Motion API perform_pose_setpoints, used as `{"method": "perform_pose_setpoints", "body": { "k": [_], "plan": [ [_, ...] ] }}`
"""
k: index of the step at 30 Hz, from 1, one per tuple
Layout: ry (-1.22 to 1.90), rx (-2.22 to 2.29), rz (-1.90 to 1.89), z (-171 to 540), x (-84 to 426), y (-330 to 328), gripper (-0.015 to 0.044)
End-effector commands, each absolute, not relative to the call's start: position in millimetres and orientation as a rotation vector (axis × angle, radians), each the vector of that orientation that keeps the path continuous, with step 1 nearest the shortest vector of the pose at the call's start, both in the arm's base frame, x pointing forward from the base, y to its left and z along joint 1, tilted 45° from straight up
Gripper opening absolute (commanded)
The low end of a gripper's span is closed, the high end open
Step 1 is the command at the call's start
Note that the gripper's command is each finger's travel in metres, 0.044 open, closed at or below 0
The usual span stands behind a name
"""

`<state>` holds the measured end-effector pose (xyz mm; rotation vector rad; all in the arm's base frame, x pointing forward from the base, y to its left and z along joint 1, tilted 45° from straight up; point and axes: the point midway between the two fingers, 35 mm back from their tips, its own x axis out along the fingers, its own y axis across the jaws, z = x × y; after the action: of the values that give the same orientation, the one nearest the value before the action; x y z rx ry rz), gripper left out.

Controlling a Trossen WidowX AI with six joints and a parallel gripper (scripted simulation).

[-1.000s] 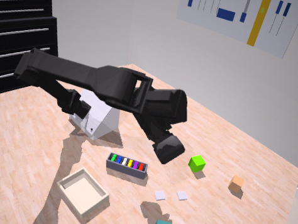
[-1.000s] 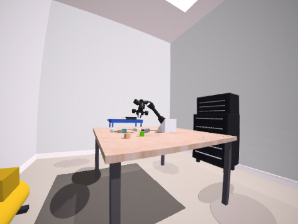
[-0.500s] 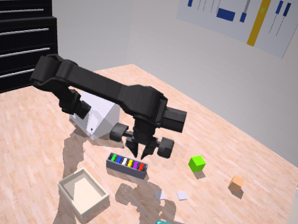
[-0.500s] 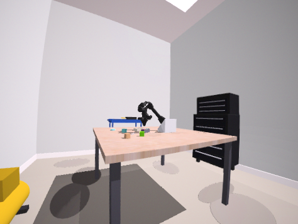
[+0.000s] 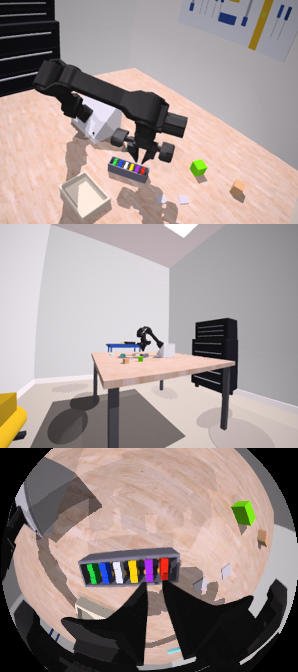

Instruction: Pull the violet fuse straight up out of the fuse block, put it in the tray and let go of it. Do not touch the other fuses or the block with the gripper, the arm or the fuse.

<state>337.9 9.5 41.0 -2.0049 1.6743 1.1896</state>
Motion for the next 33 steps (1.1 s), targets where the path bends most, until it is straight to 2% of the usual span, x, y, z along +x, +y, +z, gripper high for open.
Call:
{"method": "perform_pose_setpoints", "body": {
  "k": [1,33],
  "plan": [
    [1.683,-2.010,1.196,37.3,336.5,4.6,0.0074],
    [1.685,-2.011,1.195,21.2,335.0,-11.6,0.0074]
  ]
}}
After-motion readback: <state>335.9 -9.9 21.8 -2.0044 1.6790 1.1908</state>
